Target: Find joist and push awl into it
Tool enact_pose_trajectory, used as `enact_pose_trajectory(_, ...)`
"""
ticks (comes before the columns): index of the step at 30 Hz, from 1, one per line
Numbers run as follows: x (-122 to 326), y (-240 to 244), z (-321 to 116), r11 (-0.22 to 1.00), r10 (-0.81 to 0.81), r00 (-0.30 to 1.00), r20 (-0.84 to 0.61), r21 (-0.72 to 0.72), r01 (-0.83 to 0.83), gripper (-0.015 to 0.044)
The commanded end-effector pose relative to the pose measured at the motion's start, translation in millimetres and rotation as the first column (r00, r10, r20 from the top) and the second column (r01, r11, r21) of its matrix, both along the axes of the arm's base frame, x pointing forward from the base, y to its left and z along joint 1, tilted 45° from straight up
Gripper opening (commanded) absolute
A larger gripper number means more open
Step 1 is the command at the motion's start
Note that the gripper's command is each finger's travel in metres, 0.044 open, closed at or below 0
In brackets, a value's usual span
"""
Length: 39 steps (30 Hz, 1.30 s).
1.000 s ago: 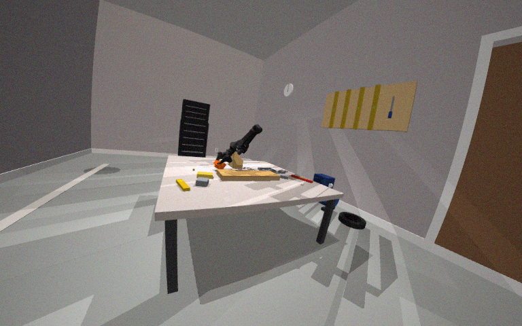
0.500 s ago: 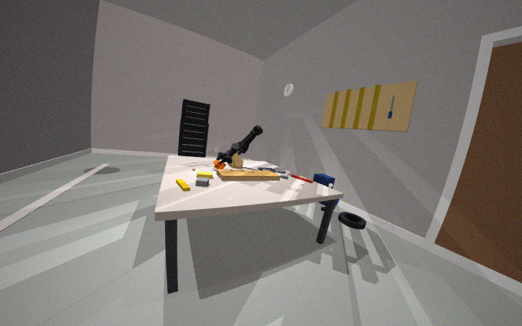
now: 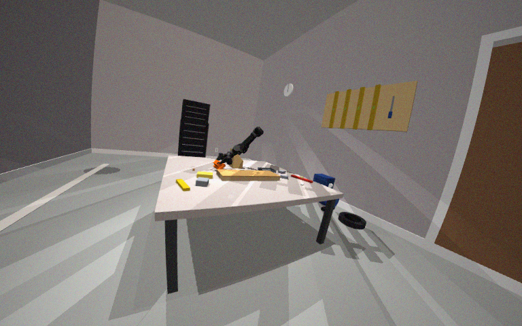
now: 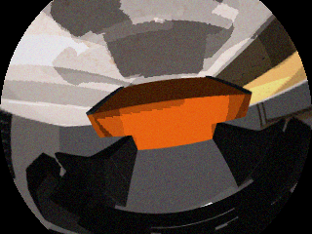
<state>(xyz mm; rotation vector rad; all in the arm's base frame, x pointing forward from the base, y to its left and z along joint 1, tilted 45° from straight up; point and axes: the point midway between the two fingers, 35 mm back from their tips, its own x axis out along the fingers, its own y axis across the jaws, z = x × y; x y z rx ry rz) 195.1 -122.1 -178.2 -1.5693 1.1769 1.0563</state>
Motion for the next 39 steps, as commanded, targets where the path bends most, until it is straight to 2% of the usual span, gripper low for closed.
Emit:
enact_pose_trajectory(1, -0.8, -1.2, 0.4, 0.999, -0.015, 1.000, 0.004, -0.039, 0.015, 0.0000)
enact_pose_trajectory(13, -0.3, 1.6, 0.8, 0.997, -0.011, 1.000, 0.016, -0.070, 0.012, 0.0000)
enact_pose_trajectory(19, 2.5, -19.8, 12.3, 0.992, -0.024, 0.999, 0.039, -0.127, 0.029, 0.0000)
enact_pose_trajectory(39, 3.1, -3.5, 0.3, 0.993, -0.023, 0.999, 0.036, -0.112, 0.027, 0.0000)
